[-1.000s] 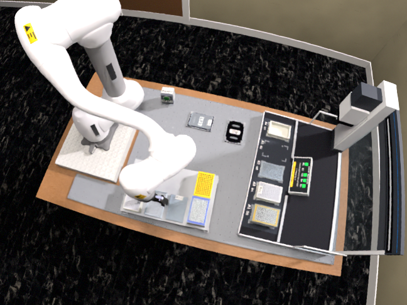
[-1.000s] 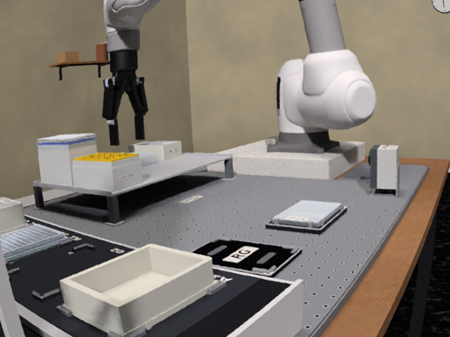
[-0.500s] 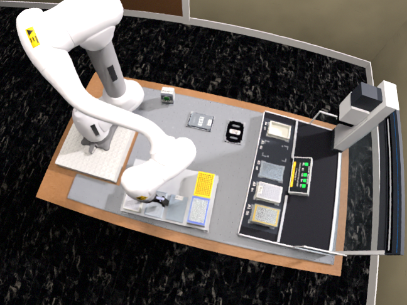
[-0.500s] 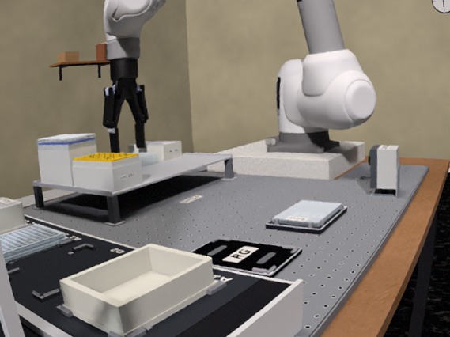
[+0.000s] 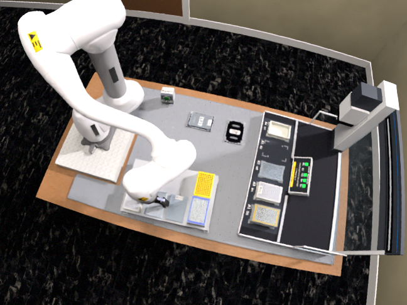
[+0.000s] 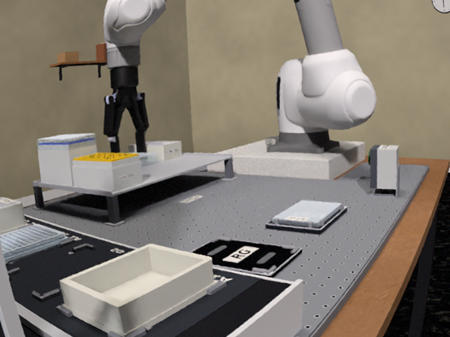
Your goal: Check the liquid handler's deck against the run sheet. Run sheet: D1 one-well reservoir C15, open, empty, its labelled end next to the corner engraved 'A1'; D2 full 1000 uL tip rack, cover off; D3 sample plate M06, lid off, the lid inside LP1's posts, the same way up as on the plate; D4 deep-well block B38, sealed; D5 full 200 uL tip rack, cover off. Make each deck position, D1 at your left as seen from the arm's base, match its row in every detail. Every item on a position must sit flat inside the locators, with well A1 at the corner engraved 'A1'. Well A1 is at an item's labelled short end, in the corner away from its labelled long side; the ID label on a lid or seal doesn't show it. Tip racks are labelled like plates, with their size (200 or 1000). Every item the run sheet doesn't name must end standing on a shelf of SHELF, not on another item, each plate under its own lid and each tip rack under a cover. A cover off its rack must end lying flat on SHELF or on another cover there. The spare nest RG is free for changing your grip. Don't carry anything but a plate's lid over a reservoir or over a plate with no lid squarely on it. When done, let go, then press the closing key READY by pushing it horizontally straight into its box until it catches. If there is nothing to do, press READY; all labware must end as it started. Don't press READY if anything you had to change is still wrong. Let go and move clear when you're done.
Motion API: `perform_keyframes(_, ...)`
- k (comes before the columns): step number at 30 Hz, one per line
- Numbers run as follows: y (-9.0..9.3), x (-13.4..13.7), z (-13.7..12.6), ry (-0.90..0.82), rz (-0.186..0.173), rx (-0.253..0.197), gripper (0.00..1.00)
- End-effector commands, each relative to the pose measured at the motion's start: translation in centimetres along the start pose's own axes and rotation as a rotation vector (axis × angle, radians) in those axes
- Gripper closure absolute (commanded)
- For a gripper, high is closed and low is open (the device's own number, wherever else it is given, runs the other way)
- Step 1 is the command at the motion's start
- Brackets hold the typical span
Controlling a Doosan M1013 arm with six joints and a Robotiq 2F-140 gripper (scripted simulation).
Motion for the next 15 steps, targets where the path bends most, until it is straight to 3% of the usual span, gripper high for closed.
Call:
perform_keyframes(1,0.46,-0.04,0.01,0.000,0.001,0.000,0.33)
perform_keyframes(15,0.98,-0.05,0.01,0.000,0.001,0.000,0.33)
Point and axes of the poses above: the point where the finger pads meet when closed, its own y axis out along the fingers, its own x axis across the jaws, z = x × y, the point moved 1 cm from there along -y, back along the fingers, and after that the axes turned 12 degrees about y, right-handed, at the moved point
